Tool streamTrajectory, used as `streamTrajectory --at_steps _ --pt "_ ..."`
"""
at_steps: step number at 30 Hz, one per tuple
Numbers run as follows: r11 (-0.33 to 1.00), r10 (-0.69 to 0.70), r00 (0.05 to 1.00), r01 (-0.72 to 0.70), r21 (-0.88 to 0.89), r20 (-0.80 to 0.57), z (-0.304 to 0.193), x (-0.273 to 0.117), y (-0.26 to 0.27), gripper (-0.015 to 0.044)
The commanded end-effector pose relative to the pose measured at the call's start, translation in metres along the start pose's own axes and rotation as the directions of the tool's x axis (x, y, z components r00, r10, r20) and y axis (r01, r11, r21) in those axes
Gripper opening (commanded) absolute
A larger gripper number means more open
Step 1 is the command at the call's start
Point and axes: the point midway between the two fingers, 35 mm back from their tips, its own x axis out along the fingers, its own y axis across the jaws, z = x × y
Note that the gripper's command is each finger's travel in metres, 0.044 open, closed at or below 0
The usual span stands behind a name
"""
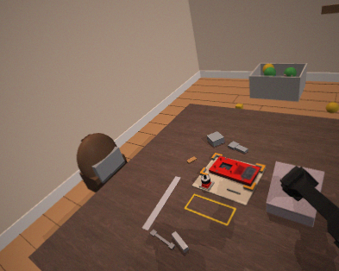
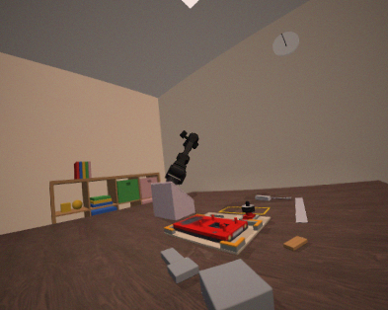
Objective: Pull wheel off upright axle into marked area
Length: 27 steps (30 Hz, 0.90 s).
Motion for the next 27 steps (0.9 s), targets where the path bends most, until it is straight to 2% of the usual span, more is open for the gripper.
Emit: streamTrajectory --at_steps 1,4,10,14,21,27 --pt "1.0 0.0 1.0 0.0 -0.001 -0.004 -0.001 0.0 0.0 0.0374" --pt "1.0 -0.004 0.998 0.003 -0.023 -0.056 -0.02 -0.008 -0.005 0.03" --pt "0.993 -0.031 0.956 -0.003 -0.115 -0.292 -0.102 -0.051 -0.027 0.03" --pt "0.987 -0.002 0.929 -0.058 -0.15 -0.371 -0.129 -0.072 -0.033 0.03" --pt "0.978 -0.042 0.79 -0.091 -0.185 -0.611 -0.208 -0.141 -0.063 0.03" --pt "0.975 -0.08 0.609 -0.118 -0.19 -0.789 -0.268 -0.219 -0.088 0.03"
